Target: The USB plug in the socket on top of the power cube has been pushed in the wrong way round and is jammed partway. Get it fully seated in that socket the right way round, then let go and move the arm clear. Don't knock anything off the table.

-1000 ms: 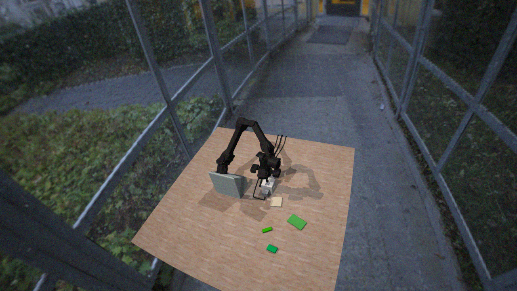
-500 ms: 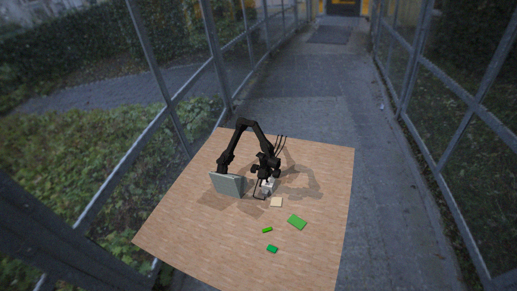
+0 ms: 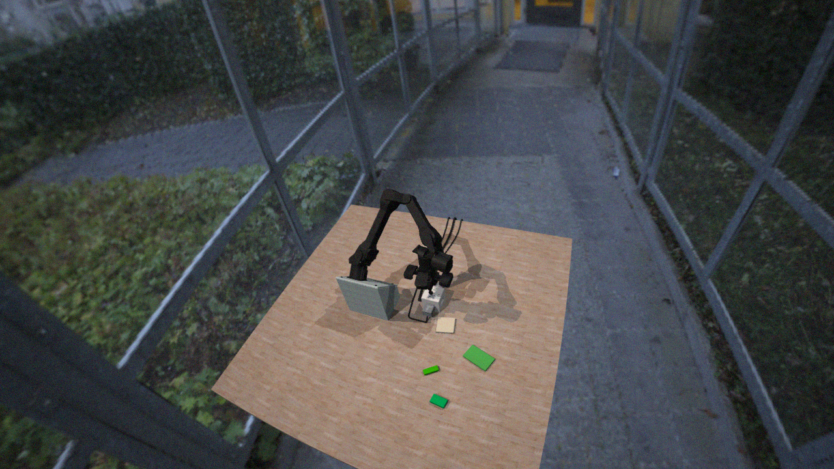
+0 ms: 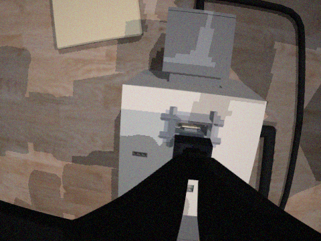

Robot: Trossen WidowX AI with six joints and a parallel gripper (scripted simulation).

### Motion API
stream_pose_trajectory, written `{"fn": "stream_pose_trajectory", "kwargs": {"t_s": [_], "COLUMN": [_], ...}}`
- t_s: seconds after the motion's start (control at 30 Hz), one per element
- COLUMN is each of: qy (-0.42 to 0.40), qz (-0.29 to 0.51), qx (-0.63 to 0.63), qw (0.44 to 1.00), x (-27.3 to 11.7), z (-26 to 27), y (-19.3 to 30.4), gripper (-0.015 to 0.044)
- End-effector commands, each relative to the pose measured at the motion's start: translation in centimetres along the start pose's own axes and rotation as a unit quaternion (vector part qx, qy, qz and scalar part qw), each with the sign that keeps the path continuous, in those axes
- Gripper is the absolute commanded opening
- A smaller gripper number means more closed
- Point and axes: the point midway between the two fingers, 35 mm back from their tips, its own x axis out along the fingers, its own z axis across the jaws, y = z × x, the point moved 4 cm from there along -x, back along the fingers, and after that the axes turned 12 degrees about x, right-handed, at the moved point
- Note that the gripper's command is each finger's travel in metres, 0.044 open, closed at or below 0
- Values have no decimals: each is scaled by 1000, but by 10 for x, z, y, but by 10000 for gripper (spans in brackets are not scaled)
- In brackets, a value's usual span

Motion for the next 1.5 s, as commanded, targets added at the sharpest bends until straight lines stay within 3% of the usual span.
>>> {"fn": "stream_pose_trajectory", "kwargs": {"t_s": [0.0,1.47], "qy": [0,0], "qz": [-3,-3], "qx": [2,3], "qw": [1000,1000], "x": [1,6], "z": [0,0], "y": [-1,-1], "gripper": [0,0]}}
